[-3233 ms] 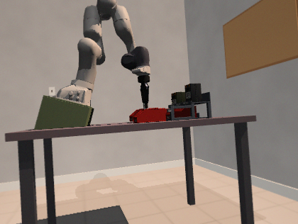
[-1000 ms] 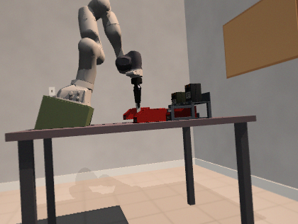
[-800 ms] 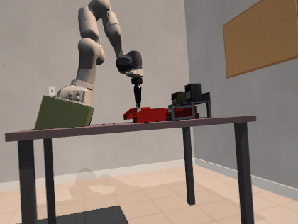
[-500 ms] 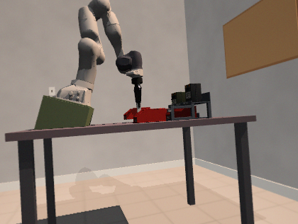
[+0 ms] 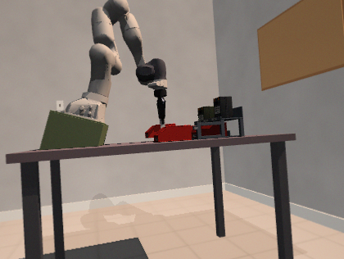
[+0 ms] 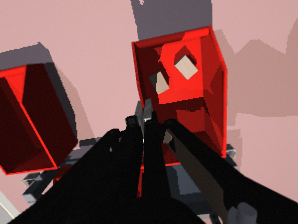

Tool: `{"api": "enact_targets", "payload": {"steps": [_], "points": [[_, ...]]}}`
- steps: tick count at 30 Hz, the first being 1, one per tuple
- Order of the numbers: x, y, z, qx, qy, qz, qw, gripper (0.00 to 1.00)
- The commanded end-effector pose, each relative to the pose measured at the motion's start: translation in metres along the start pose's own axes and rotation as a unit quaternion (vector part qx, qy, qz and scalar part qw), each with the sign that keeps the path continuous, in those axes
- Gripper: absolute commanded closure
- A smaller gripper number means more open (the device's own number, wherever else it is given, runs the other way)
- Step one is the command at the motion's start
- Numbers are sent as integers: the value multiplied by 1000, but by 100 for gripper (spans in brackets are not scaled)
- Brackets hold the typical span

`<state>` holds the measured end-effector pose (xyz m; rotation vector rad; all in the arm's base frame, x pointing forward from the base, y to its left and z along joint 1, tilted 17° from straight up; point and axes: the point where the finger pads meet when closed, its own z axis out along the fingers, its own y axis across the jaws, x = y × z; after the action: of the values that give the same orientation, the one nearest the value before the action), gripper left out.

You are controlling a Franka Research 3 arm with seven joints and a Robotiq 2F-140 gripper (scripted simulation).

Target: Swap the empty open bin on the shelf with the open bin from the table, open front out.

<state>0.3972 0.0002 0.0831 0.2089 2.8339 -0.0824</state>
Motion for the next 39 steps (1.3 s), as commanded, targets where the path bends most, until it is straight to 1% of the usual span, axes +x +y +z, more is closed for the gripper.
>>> {"api": "enact_targets", "payload": {"steps": [1, 5, 20, 23, 26, 28, 32, 39], "points": [[-13, 2, 1, 0, 2, 1, 1000, 100], [-24, 2, 1, 0, 2, 1, 1000, 100], [-25, 2, 1, 0, 4, 1, 1000, 100], [-26, 2, 1, 0, 14, 1, 1000, 100], [-27, 2, 1, -1, 35, 1, 999, 100], [-27, 2, 1, -1, 35, 1, 999, 100], [-29, 2, 0, -1, 56, 1, 998, 100], [-29, 2, 0, -1, 60, 1, 998, 100]]}}
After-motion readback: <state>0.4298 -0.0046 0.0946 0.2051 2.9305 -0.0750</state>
